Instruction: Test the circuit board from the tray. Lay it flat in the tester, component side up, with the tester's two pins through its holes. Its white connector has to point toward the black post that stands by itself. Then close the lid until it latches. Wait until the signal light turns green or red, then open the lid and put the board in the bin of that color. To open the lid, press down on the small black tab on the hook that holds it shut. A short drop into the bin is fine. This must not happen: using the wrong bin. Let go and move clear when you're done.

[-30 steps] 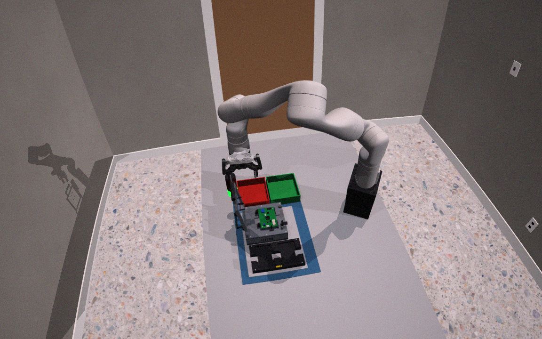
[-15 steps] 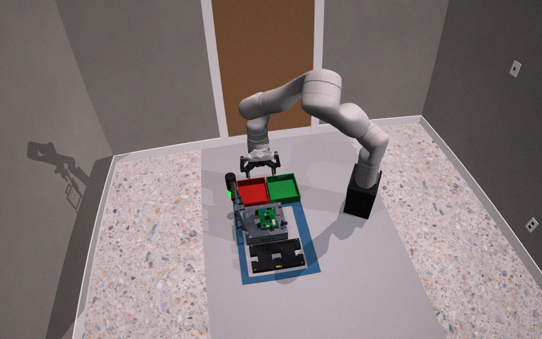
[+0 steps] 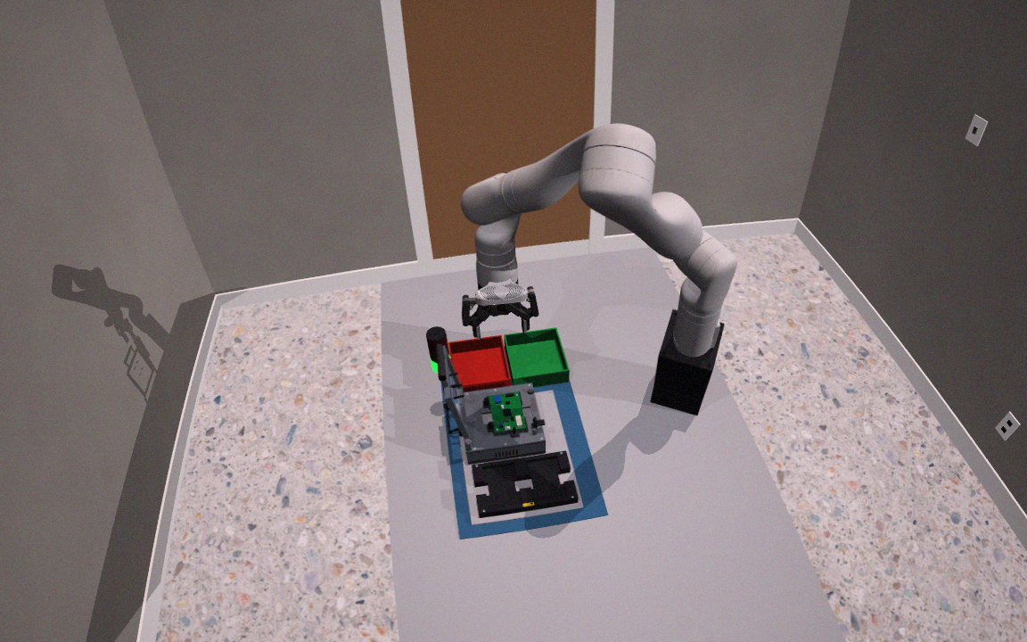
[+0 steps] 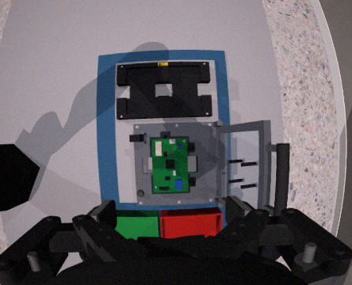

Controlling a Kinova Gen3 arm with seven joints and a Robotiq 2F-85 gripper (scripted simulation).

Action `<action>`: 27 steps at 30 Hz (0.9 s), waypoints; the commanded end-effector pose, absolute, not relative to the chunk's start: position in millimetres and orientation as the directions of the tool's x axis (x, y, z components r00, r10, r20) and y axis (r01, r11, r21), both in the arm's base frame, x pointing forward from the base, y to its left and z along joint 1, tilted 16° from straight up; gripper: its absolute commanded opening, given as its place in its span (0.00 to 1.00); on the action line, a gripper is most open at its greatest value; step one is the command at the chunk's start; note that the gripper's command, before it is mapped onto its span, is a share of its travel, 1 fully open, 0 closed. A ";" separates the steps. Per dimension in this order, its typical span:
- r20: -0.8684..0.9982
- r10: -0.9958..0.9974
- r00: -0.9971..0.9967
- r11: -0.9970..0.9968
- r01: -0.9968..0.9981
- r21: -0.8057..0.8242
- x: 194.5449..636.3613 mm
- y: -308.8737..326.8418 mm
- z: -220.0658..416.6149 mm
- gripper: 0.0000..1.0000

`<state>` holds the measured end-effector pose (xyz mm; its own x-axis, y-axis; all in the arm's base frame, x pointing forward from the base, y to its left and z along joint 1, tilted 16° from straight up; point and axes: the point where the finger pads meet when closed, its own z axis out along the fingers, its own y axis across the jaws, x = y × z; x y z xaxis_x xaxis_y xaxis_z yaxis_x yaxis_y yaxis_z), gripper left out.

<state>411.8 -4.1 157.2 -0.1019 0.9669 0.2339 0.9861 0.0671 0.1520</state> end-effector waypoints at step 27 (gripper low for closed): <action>0.234 0.967 -0.102 0.067 0.986 0.153 423.8 18.0 71.5 1.00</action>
<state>427.5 19.9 88.2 -0.1128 0.9645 0.2387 0.9820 0.0715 0.1750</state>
